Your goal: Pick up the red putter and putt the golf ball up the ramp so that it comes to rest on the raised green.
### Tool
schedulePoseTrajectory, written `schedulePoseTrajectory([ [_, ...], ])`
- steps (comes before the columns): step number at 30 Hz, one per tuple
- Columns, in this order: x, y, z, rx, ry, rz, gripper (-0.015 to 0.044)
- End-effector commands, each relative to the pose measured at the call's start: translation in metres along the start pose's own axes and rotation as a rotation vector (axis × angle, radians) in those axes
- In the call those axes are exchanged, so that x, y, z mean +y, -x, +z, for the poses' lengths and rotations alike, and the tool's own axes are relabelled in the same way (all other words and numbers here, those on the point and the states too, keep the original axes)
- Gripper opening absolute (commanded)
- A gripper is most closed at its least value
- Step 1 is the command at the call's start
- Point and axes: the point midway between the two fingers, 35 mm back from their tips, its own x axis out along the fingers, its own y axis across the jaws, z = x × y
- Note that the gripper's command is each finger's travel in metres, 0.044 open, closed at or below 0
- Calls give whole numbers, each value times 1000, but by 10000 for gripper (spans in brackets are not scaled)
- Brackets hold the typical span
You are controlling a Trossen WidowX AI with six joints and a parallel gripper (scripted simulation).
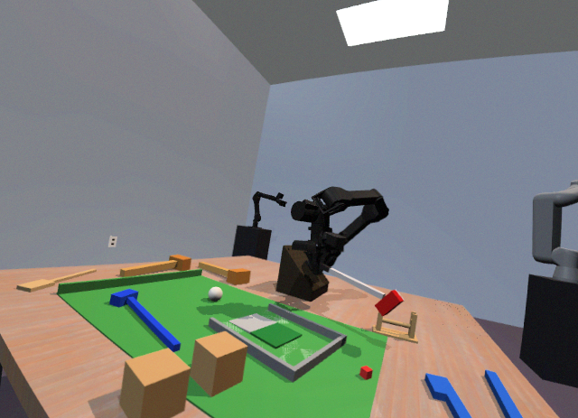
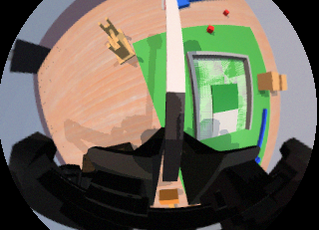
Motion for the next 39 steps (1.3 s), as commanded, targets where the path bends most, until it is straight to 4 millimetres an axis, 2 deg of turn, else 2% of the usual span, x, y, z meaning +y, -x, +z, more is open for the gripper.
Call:
schedulePoseTrajectory([
  [1, -19, 10, -26, 24, -149, -33, 0],
  [10, -42, 27, -89, 66, -468, -76, 0],
  [18, -50, 40, -147, 89, -751, -103, 0],
  [26, -46, 49, -206, 100, -1030, -118, 0],
  [35, -29, 52, -270, 100, -1339, -117, 0],
  [39, -25, 52, -280, 100, -1389, -115, 0],
])
